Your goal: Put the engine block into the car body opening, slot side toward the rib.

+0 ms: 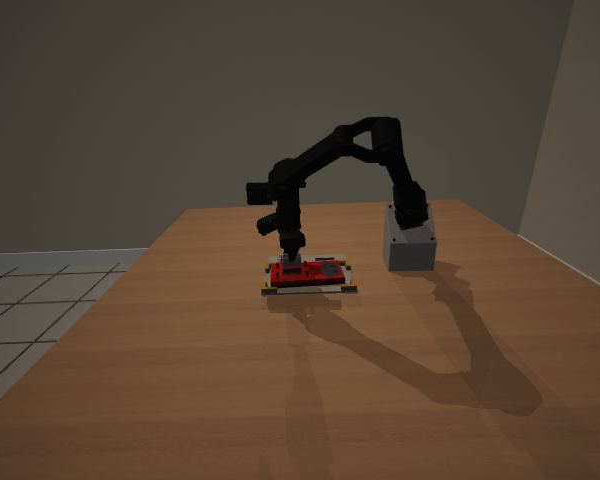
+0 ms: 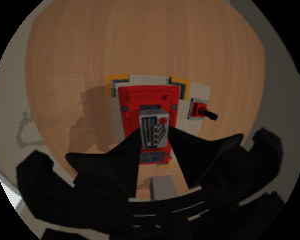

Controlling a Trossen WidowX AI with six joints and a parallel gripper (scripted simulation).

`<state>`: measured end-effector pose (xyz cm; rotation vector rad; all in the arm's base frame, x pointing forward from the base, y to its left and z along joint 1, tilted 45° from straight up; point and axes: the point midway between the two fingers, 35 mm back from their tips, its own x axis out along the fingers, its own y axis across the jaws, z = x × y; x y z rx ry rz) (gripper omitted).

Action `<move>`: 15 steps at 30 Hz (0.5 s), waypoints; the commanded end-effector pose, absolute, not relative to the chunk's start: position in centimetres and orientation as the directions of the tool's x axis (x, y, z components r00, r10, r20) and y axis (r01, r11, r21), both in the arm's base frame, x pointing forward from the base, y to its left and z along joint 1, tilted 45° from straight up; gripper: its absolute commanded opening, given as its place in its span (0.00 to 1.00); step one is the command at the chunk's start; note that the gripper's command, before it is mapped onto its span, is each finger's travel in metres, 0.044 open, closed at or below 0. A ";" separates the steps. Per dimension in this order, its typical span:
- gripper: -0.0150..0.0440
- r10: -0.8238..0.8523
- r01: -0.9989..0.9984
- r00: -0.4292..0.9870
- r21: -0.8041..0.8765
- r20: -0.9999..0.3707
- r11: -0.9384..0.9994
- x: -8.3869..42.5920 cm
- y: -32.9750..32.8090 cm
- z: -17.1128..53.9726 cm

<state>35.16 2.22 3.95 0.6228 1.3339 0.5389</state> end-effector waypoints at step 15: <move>0.52 0.684 0.093 0.163 0.701 -0.711 0.707 35.2 2.4 4.0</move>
